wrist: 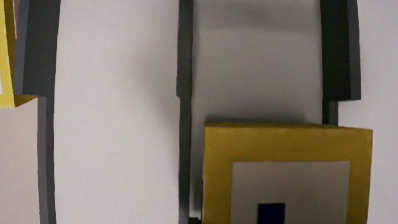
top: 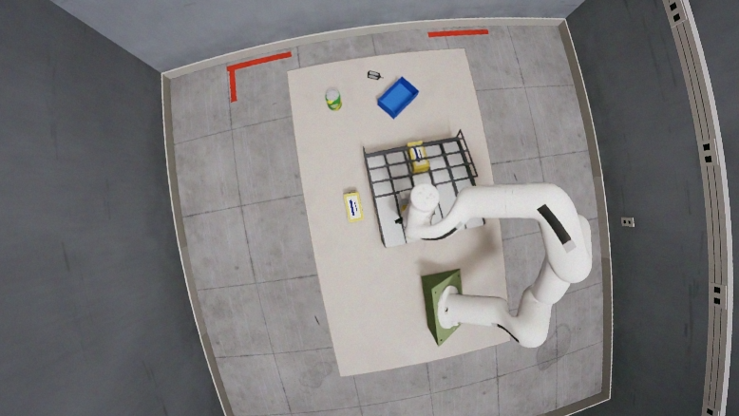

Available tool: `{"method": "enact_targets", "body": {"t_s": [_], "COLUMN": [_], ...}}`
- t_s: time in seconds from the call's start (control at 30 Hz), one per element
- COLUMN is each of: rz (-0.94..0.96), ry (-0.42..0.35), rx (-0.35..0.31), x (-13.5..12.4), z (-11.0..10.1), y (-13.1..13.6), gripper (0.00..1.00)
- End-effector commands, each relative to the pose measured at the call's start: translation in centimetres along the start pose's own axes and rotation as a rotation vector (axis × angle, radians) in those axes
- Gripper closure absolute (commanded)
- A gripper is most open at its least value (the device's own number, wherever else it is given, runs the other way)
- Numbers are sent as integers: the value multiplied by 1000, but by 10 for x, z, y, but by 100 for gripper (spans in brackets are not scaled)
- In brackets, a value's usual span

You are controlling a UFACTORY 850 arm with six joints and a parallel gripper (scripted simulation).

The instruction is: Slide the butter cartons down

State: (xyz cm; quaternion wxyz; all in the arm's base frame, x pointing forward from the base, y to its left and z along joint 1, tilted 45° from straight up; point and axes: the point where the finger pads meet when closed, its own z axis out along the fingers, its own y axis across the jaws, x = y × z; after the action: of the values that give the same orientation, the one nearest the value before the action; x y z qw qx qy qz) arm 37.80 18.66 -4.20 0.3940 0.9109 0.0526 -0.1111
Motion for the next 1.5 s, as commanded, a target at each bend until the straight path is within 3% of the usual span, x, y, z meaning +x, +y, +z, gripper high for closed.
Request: {"method": "enact_targets", "body": {"t_s": [0.0,1.3,1.33,1.47], "rz": [0,0,0,0], "ry": [1,2,2,2], "rx": [1,1,1,1], "x": [0,1,1,1], "z": [-1,1,1,1], "y": [0,0,0,0], "gripper": [100,100,25,25]}}
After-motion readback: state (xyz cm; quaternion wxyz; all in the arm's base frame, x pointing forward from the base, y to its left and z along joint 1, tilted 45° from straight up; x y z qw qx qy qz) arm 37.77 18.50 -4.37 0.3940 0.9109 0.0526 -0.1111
